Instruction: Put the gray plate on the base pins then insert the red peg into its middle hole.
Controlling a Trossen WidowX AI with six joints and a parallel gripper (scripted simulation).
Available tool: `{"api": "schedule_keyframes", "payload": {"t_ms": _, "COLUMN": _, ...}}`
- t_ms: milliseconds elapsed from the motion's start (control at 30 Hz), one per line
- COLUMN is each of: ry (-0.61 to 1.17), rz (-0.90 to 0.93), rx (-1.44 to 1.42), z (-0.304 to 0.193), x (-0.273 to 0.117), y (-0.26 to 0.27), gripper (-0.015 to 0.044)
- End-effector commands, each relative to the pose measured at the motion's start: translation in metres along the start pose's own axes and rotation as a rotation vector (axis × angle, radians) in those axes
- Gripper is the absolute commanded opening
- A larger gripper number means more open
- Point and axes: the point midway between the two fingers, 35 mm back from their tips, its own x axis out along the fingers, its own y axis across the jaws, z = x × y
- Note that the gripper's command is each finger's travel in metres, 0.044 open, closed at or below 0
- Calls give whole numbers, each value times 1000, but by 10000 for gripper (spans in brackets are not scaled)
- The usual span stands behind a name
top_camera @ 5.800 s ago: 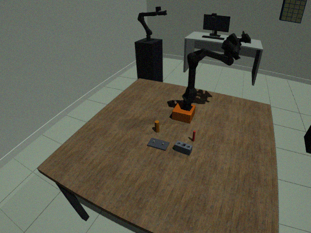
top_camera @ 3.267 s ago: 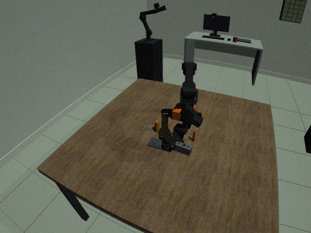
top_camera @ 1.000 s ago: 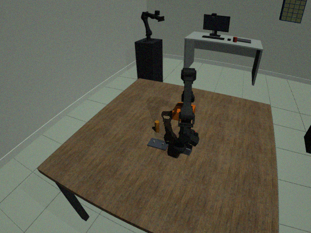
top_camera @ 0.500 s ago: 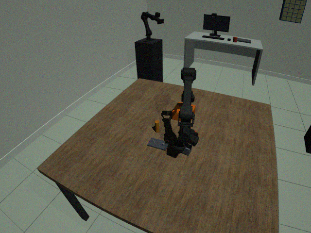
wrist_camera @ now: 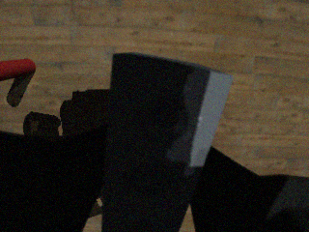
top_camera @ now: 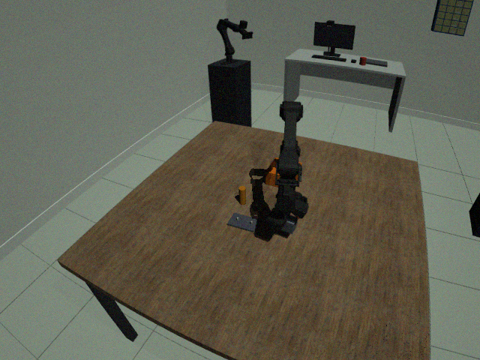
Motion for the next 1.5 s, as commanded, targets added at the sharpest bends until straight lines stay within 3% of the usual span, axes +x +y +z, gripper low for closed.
{"api": "schedule_keyframes", "payload": {"t_ms": 0, "ry": -1, "rz": 0, "rx": -4, "z": 1, "x": -12, "y": -1, "gripper": 0}}
{"api": "schedule_keyframes", "payload": {"t_ms": 800, "ry": -5, "rz": 14, "rx": -31, "z": 1, "x": -86, "y": 6, "gripper": 0}}
{"api": "schedule_keyframes", "payload": {"t_ms": 1467, "ry": 1, "rz": 17, "rx": -54, "z": -48, "x": -61, "y": -10, "gripper": 0}}
